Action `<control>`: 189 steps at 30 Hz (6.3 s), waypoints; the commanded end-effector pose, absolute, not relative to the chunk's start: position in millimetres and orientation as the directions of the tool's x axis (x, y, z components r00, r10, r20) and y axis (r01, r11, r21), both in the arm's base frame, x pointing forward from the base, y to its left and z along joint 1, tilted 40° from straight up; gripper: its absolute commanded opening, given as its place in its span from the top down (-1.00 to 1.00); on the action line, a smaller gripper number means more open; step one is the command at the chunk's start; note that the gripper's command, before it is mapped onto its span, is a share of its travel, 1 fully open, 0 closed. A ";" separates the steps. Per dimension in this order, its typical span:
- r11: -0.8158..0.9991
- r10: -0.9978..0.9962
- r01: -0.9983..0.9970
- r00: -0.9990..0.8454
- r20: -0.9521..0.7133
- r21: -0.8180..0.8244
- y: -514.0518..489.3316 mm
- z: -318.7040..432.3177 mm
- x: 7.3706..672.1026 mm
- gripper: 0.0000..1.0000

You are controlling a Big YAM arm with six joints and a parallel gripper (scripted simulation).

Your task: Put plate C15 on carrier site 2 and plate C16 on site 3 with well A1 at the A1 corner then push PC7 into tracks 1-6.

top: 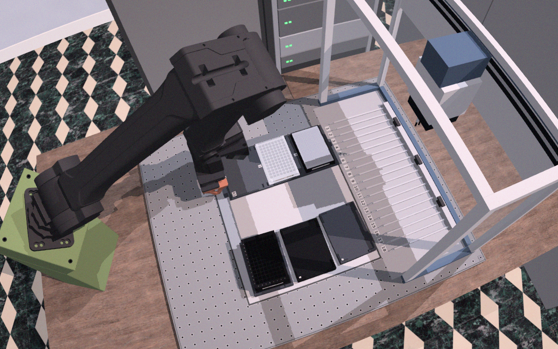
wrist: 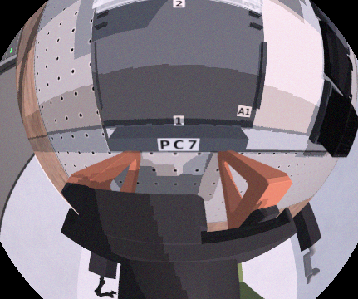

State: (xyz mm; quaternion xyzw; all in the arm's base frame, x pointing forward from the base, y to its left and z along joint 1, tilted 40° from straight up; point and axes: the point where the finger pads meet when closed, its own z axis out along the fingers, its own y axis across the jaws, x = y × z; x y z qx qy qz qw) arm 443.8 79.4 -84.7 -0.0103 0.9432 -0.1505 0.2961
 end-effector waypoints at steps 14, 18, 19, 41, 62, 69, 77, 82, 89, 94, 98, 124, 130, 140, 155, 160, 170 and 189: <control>0.959 -0.102 0.083 -0.791 -0.604 -0.270 84.5 -58.7 468.4 -0.60; 0.959 -0.099 0.085 -0.792 -0.603 -0.269 84.2 -58.2 469.1 -0.60; 0.959 -0.098 0.086 -0.791 -0.604 -0.268 84.2 -57.9 469.6 -0.60; 0.961 -0.081 0.101 -0.788 -0.611 -0.257 84.6 -52.3 476.7 -0.60; 0.962 -0.069 0.111 -0.786 -0.614 -0.250 85.3 -47.4 482.7 -0.60; 0.962 -0.068 0.111 -0.788 -0.612 -0.250 85.5 -46.6 483.7 -0.60; 0.962 -0.066 0.113 -0.786 -0.614 -0.249 85.9 -44.2 486.8 -0.60; 0.962 -0.066 0.113 -0.786 -0.615 -0.248 86.3 -43.2 488.1 -0.60; 0.962 -0.066 0.113 -0.785 -0.616 -0.248 86.8 -41.6 490.2 -0.60; 0.962 -0.066 0.113 -0.786 -0.615 -0.248 87.1 -40.5 491.6 -0.60; 0.962 -0.067 0.113 -0.786 -0.615 -0.248 87.6 -39.5 492.9 -0.60; 0.962 -0.073 0.107 -0.786 -0.614 -0.252 89.3 -33.9 500.1 -0.60; 0.962 -0.076 0.105 -0.785 -0.614 -0.253 89.8 -32.1 502.5 -0.60; 0.961 -0.080 0.103 -0.785 -0.614 -0.256 88.8 -29.8 505.5 -0.60; 0.961 -0.076 0.106 -0.789 -0.610 -0.256 88.5 -24.3 512.0 -0.60; 0.961 -0.078 0.104 -0.786 -0.613 -0.256 89.3 -20.4 516.9 -0.60; 0.962 -0.077 0.105 -0.784 -0.616 -0.253 91.1 -14.7 523.9 -0.60; 0.961 -0.076 0.107 -0.784 -0.616 -0.254 91.0 -3.2 538.2 -0.60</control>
